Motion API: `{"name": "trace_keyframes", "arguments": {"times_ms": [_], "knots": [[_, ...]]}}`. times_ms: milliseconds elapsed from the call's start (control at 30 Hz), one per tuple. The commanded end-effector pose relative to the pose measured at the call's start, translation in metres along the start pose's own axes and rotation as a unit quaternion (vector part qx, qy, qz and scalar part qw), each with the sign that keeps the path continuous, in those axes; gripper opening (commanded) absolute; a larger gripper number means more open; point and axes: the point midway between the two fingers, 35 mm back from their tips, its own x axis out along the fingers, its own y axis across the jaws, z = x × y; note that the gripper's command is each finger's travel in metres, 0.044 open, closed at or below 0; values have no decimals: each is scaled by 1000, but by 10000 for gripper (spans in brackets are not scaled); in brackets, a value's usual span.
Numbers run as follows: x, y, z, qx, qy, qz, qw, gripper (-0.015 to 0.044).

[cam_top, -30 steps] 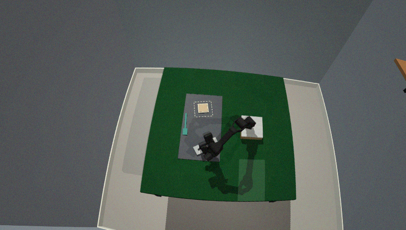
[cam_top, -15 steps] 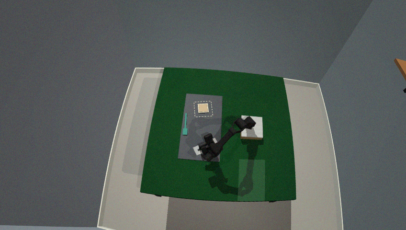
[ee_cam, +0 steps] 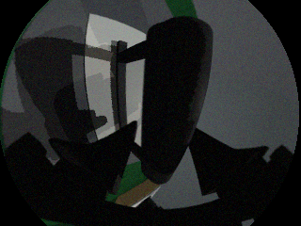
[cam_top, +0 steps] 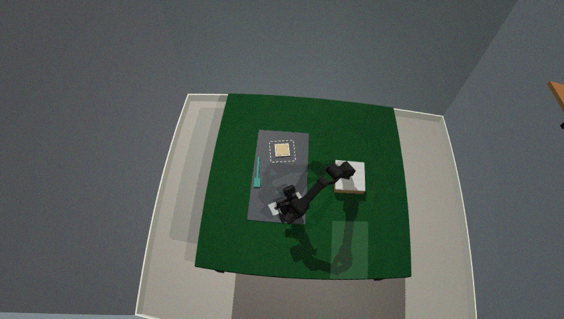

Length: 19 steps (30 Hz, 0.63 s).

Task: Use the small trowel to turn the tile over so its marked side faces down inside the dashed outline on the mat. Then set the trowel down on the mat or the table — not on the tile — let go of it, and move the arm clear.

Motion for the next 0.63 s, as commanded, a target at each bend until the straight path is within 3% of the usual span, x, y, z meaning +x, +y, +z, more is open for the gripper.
{"name": "trace_keyframes", "arguments": {"times_ms": [0, 600], "knots": [[-3, 0, 1, 0, -1, -1, 1000, 300], [-74, -16, -11, -1, 0, 2, 1000, 300]]}}
